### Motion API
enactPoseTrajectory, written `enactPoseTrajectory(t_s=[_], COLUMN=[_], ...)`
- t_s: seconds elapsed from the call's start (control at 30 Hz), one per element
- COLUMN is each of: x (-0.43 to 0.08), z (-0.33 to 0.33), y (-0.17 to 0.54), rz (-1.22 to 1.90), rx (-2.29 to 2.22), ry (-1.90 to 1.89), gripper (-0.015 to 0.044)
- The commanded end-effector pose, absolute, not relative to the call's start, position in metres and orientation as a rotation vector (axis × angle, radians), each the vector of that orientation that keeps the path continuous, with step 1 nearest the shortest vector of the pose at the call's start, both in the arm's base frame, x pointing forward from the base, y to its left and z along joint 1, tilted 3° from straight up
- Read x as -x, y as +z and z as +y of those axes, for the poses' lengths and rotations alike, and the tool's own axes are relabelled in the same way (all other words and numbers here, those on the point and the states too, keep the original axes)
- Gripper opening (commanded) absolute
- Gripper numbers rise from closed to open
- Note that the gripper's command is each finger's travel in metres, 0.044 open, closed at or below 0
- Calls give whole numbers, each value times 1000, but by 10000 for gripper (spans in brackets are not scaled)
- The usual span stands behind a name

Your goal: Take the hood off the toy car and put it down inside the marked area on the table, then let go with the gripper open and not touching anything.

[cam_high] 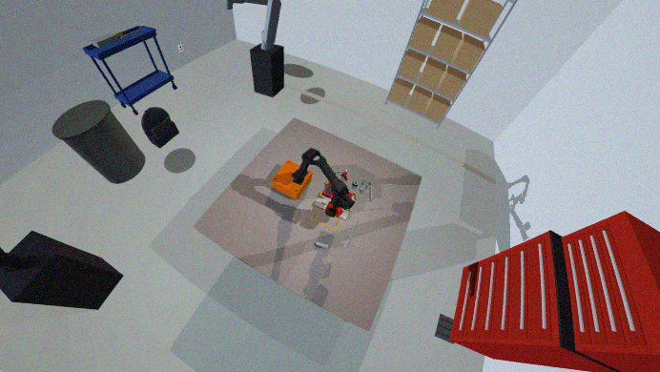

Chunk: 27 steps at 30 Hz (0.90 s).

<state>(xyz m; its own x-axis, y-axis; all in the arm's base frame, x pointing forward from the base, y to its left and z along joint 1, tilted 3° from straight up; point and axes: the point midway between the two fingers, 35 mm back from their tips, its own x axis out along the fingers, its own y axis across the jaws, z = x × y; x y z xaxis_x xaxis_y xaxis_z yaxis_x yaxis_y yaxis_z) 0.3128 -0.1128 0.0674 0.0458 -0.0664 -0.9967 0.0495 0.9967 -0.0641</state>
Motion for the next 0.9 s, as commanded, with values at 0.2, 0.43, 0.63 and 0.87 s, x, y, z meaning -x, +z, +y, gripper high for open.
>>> enactPoseTrajectory(t_s=[0.2, 0.43, 0.63, 0.87], x=[-293, -290, -291, -292], z=[-151, -156, -157, -157], y=[71, 70, 66, 61], rz=[1525, 1525, 1525, 1525], rx=[17, 17, 17, 17], ry=[-87, -87, -87, -87], gripper=[0, 0, 0, 0])
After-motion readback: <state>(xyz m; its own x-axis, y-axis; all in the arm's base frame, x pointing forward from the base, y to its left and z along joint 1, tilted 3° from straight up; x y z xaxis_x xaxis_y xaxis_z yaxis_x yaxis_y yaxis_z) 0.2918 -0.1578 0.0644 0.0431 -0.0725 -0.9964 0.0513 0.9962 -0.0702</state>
